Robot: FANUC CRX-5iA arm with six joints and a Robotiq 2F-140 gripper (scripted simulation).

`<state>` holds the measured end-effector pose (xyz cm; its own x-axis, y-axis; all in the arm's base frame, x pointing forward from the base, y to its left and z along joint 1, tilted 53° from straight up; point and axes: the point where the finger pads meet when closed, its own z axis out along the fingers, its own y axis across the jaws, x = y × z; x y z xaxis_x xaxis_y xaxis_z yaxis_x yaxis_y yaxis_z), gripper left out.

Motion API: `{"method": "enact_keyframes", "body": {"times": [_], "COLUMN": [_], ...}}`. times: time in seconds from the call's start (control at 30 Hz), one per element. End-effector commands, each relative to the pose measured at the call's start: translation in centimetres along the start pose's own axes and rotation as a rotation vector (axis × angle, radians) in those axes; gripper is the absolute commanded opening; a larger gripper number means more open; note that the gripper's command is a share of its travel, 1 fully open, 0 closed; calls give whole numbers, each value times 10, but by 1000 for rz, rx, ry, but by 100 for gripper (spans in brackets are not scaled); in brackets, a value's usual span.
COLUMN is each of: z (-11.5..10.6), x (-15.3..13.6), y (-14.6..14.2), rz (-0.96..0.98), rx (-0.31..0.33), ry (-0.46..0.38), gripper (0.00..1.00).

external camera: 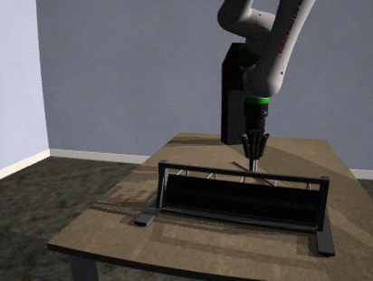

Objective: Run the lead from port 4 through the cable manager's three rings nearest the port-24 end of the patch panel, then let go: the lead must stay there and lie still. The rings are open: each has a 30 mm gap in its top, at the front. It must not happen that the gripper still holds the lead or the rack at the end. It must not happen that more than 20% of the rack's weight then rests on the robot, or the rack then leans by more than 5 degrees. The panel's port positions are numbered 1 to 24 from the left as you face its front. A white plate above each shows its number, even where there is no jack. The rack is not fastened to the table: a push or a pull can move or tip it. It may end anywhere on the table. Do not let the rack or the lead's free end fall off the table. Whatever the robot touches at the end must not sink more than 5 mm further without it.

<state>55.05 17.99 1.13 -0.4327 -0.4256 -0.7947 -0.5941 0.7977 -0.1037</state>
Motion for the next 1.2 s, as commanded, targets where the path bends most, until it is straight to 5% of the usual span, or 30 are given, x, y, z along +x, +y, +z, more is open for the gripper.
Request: {"method": "enact_keyframes", "body": {"times": [0.0,1.17], "z": [0,-11], "x": [0,0], "y": [0,0], "rz": [0,0], "rx": [0,0], "ry": [0,0], "gripper": [0,0]}}
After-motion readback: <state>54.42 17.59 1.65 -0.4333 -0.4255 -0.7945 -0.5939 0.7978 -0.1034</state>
